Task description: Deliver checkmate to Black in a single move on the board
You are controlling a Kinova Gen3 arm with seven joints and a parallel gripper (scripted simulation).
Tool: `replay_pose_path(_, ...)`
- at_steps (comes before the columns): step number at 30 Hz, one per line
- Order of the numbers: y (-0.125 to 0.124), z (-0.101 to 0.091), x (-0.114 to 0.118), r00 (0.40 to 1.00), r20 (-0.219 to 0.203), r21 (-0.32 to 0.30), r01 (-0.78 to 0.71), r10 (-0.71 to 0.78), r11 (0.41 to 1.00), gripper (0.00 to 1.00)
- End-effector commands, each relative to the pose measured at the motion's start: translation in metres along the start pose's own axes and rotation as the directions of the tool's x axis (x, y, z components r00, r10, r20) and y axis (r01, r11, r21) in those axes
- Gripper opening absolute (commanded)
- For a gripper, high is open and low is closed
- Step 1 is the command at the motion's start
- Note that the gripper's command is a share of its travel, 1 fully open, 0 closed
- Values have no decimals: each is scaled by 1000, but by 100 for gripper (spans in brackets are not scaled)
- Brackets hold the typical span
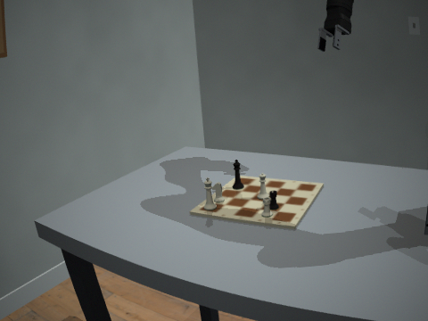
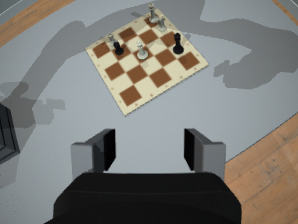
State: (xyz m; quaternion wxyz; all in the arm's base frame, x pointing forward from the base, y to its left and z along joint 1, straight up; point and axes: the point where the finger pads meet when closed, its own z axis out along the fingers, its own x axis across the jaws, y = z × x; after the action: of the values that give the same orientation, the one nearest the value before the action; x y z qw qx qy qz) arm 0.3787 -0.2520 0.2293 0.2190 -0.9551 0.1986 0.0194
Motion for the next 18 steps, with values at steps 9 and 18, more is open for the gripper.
replay_pose_path(9,8,100,59,963,116,200,216,-242,956,100)
replay_pose_path(18,9,152,76,930,125,293,297,-345,909,100)
